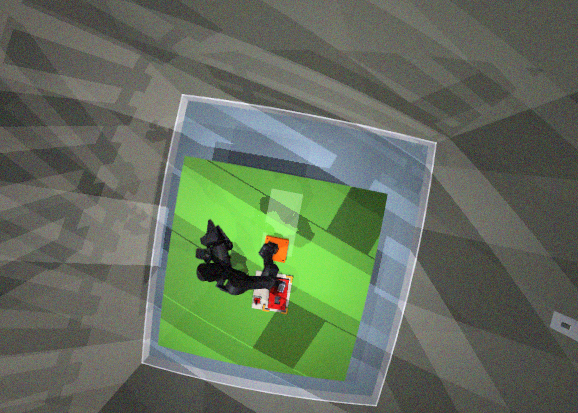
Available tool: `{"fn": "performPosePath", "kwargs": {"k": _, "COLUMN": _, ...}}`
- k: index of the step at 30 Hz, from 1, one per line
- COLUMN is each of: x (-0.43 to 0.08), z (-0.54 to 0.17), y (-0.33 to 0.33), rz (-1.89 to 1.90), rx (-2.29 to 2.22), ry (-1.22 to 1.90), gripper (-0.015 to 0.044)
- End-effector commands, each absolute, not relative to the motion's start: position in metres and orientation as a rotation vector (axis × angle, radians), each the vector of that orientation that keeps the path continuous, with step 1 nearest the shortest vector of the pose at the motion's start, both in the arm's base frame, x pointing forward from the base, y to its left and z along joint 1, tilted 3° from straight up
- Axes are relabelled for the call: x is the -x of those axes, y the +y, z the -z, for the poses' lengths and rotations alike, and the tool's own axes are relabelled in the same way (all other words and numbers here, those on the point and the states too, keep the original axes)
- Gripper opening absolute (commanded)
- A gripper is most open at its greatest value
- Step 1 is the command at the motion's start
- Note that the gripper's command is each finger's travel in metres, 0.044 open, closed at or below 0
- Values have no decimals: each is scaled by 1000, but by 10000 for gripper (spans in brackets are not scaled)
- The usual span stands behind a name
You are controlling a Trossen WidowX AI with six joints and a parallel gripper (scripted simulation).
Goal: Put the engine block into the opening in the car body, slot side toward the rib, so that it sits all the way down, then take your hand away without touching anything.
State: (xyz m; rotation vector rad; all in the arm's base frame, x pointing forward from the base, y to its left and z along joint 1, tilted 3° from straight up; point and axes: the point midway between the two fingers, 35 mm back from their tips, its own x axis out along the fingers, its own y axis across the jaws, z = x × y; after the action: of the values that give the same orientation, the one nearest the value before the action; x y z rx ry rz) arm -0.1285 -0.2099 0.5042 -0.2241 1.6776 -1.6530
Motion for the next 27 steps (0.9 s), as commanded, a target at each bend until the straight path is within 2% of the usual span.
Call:
{"fn": "performPosePath", "kwargs": {"k": 1, "x": 129, "z": -504, "y": -210, "rz": 1653, "rx": 224, "ry": 1678, "gripper": 426}}
{"fn": "performPosePath", "kwargs": {"k": 5, "x": 120, "z": -499, "y": -219, "rz": 1627, "rx": 236, "ry": 1643, "gripper": 440}}
{"fn": "performPosePath", "kwargs": {"k": 11, "x": 79, "z": -478, "y": -250, "rz": 1506, "rx": 269, "ry": 1502, "gripper": 440}}
{"fn": "performPosePath", "kwargs": {"k": 19, "x": -1, "z": -440, "y": -279, "rz": 1292, "rx": 274, "ry": 1329, "gripper": 440}}
{"fn": "performPosePath", "kwargs": {"k": 27, "x": -91, "z": -399, "y": -277, "rz": 1062, "rx": 229, "ry": 1194, "gripper": 440}}
